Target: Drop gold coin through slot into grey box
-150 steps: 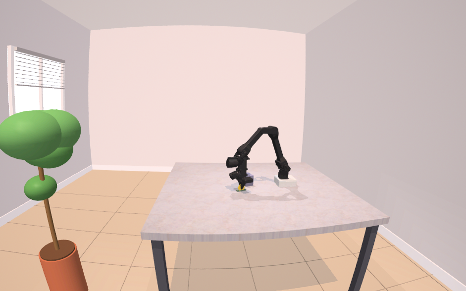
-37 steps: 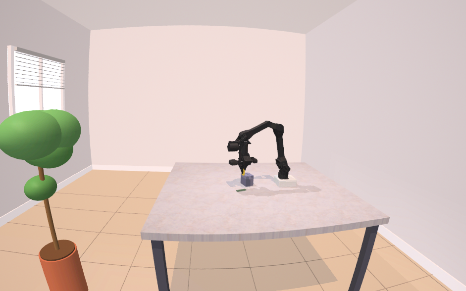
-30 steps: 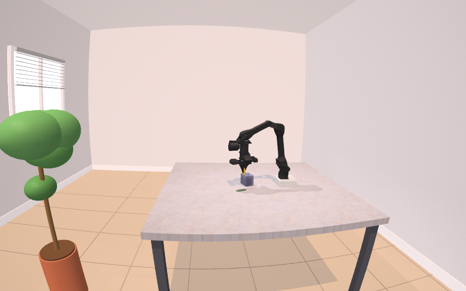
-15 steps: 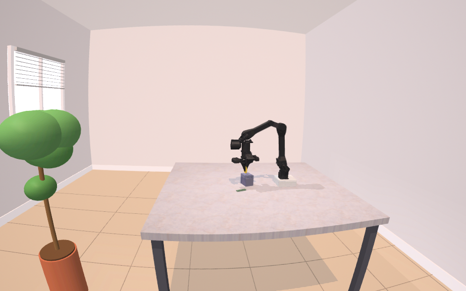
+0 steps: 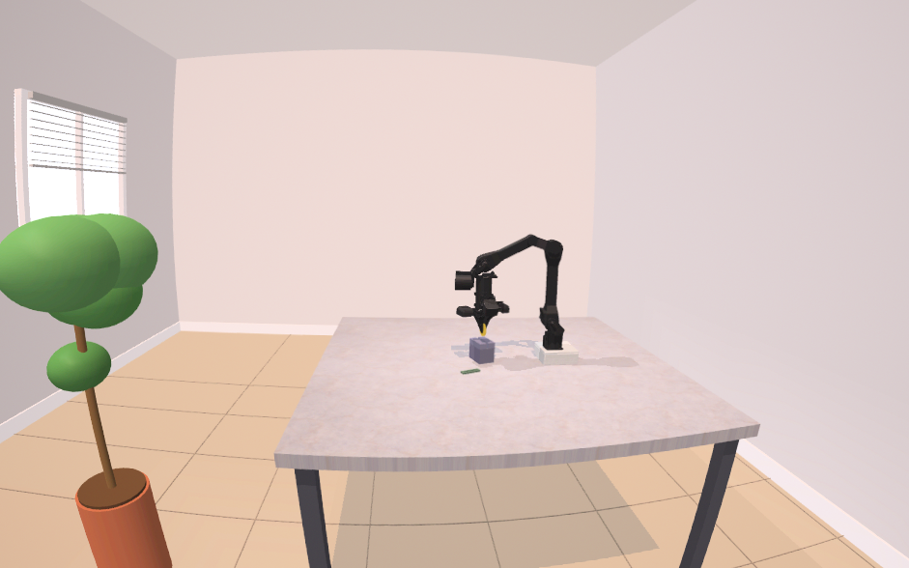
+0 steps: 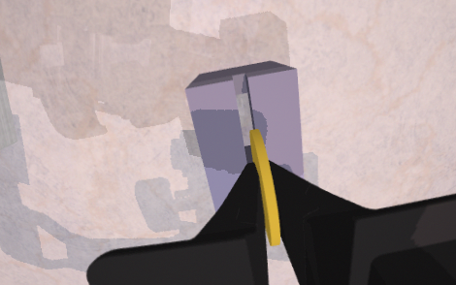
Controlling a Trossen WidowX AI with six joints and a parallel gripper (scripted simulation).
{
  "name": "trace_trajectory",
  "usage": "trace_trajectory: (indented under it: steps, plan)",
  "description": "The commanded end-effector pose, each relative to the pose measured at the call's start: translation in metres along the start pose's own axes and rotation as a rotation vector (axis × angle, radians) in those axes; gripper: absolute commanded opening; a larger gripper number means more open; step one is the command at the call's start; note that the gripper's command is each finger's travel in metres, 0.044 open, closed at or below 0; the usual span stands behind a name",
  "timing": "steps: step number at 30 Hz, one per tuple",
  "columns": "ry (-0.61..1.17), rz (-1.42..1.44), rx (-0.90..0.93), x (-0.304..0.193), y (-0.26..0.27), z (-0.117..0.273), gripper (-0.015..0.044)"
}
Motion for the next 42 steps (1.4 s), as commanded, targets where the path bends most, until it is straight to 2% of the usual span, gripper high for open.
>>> trace_trajectory:
  steps: [1,42]
  plan:
    - [0.005,0.003,-0.007,-0.0005,0.0007,0.0015,0.0000]
    - [-0.002,0.001,0.003,-0.0027,0.0004,-0.0042,0.0000]
Point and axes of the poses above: the point midway between the two fingers, 35 mm back from their tips, its own z axis back along the fingers, its own y axis across the jaws, x = y × z, the point moved 5 cm from there along z, back along the fingers, and after that the axes turned 4 degrees about z, right-handed, at the moved point
